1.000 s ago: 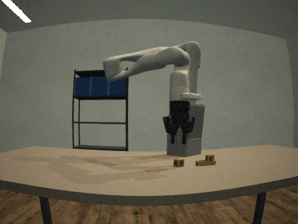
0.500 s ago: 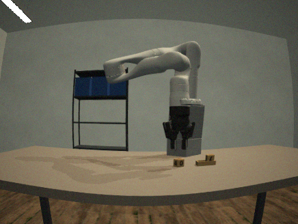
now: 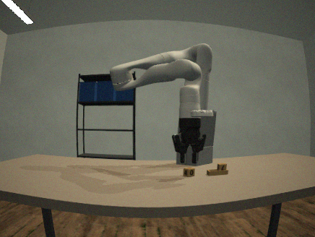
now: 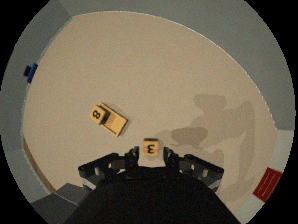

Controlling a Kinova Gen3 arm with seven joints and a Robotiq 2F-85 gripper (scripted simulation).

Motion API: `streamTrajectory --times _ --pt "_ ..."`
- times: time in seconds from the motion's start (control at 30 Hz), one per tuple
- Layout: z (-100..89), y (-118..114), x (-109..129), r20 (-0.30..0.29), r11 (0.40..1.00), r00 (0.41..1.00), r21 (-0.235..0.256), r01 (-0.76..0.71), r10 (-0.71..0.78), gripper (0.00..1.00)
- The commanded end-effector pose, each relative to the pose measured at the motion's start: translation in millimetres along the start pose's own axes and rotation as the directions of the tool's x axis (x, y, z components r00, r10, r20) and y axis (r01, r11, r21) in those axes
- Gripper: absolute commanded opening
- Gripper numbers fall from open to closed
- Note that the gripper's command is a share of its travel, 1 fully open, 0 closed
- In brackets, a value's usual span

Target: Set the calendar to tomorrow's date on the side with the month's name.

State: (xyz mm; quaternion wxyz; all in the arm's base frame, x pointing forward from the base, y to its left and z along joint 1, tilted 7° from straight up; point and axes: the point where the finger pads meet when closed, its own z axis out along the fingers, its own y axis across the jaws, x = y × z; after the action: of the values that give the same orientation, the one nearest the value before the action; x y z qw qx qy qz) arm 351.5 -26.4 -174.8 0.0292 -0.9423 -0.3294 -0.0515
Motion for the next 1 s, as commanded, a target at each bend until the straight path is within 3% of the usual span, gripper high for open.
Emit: streamTrajectory --times 0.0,0.97 --pt "1.5 -0.6 0.0 0.0 1.0 1.0 0.002 -0.002 0.002 0.46" --pt "5.5 -0.7 0.0 0.0 1.0 1.0 0.002 -0.002 0.002 0.46"
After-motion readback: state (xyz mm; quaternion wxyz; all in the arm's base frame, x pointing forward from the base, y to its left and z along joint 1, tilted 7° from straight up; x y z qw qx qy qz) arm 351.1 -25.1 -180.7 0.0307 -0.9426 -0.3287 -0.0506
